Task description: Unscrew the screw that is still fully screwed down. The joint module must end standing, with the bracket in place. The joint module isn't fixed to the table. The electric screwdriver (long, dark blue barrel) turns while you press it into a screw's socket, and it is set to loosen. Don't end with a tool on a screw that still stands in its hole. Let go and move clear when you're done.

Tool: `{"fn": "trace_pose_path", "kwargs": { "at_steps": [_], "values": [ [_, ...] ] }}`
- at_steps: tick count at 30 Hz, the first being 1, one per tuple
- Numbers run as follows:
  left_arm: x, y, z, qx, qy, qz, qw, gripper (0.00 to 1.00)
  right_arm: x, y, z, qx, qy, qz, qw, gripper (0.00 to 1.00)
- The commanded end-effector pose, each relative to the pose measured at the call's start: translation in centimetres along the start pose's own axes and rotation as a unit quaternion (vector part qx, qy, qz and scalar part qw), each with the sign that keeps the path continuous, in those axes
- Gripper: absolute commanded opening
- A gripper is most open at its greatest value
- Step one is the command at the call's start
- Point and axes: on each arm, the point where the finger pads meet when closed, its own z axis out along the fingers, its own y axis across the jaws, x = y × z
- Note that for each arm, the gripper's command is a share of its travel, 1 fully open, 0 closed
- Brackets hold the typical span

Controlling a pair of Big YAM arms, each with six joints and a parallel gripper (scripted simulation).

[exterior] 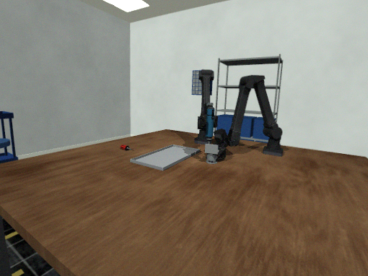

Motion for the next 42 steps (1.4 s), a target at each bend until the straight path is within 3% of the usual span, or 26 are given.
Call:
{"fn": "trace_pose_path", "kwargs": {
  "at_steps": [1,42],
  "values": [
    [-0.8,-0.6,0.2,0.003,-0.009,-0.006,1.0,0.59,-1.9,0.5,0.2,-0.005,-0.03,-0.004,1.0,0.42],
    [-0.8,-0.6,0.2,0.003,-0.009,-0.006,1.0,0.59,-0.6,0.6,0.1,-0.005,-0.02,-0.004,1.0,0.42]
  ]
}}
